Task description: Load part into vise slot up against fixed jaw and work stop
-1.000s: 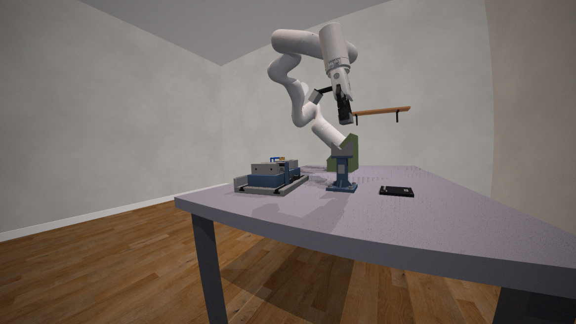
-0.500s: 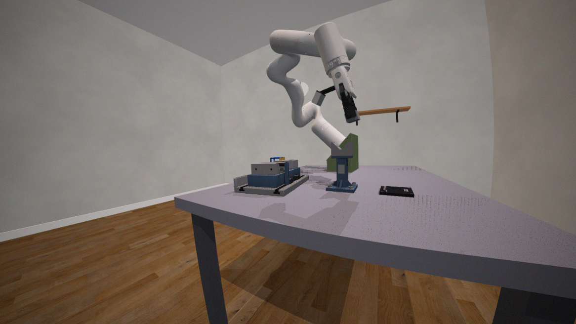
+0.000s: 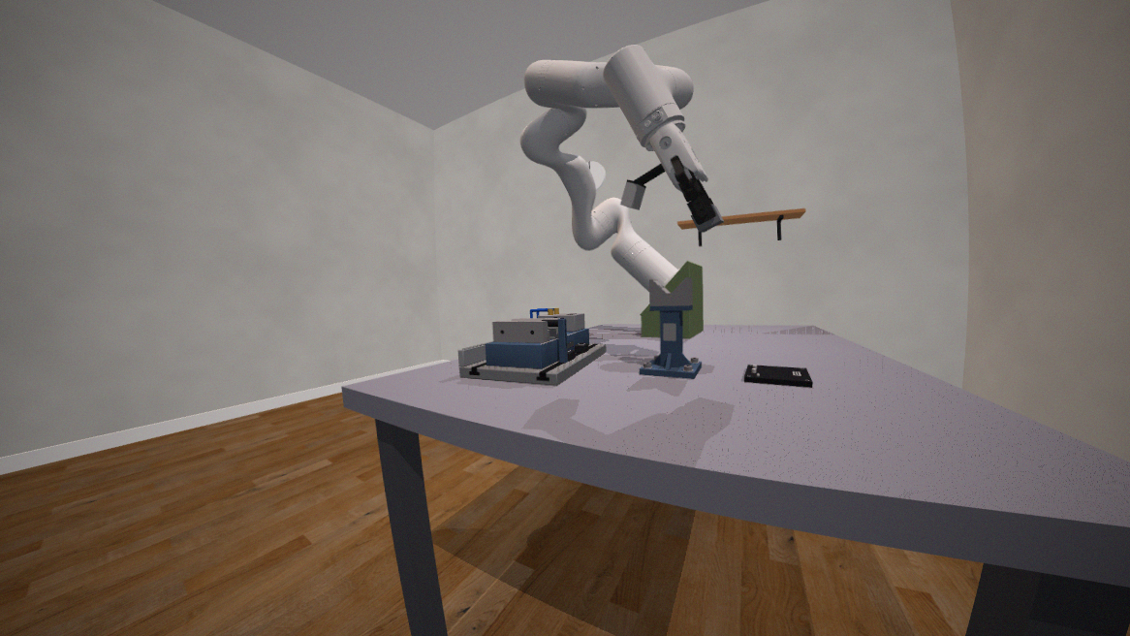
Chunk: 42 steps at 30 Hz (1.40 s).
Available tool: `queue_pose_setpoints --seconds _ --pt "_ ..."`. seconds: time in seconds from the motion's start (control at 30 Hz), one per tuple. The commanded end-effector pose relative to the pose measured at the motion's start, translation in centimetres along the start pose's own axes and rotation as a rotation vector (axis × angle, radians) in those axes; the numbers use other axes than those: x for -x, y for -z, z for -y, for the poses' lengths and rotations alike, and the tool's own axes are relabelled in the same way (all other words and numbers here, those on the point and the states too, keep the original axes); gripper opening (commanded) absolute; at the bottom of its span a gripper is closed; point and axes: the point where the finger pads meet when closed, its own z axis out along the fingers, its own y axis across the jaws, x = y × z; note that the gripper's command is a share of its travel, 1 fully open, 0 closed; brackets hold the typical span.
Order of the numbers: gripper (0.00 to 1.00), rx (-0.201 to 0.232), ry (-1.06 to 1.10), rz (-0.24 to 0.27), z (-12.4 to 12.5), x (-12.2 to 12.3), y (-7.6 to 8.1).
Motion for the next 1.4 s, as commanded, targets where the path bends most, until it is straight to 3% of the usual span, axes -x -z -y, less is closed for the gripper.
queue_pose_setpoints --seconds 0.0,0.23,0.3,0.4,0.8,0.87,1.37 --pt "0.0 0.009 -0.014 0.073 0.2 1.3 0.4" --pt "0.0 0.008 -0.044 0.187 0.8 3.2 1.3" --pt "0.0 0.008 -0.044 0.187 0.8 3.2 1.3" --pt "0.0 0.002 -0.06 0.237 1.3 4.0 1.8" --pt "0.0 -0.058 -0.145 0.436 4.3 6.8 4.3" --pt "0.0 -0.058 -0.145 0.436 4.3 6.8 4.3" --pt "0.0 -0.214 -0.304 0.633 10.5 7.5 8.5"
